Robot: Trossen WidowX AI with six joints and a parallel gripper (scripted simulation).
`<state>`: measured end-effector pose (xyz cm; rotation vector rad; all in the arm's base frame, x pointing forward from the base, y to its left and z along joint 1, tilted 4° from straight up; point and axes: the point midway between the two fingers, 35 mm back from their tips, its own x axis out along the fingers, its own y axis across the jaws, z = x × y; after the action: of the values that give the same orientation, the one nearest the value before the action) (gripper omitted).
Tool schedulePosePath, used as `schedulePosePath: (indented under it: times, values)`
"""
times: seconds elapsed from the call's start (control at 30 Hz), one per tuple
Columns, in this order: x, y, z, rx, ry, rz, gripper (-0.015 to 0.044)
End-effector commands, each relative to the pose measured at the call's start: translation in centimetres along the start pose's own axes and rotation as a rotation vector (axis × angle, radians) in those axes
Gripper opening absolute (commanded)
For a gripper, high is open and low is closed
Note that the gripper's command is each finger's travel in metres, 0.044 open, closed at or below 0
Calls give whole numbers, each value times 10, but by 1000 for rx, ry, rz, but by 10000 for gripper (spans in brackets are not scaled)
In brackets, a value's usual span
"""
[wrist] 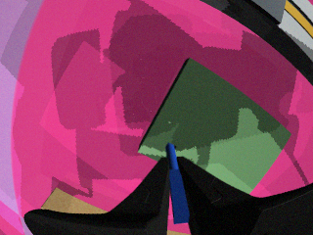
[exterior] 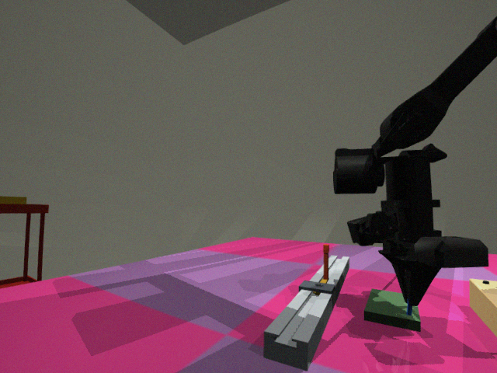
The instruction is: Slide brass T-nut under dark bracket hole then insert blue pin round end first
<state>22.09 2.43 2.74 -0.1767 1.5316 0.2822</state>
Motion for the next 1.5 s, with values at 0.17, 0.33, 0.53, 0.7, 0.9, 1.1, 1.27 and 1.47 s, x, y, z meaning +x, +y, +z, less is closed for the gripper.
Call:
schedulePosePath:
  times: [0.17, 0.33, 0.53, 0.7, 0.9, 1.1, 1.27, 1.47]
  values:
    - [-14, 0, 1, 4, -10, -5, -150]
    - [-20, 1, -1, 4, -10, -5, -150]
    - [-27, 1, -1, 2, -3, -1, -150]
    - [-43, 1, -1, 3, -6, -3, -150]
    - [-62, 1, -2, 3, -8, -5, -150]
    - [-73, 2, -4, 4, -10, -5, -150]
    - [-77, -2, 6, 15, -5, -6, -150]
    - [-81, -10, 24, 34, 4, -6, -150]
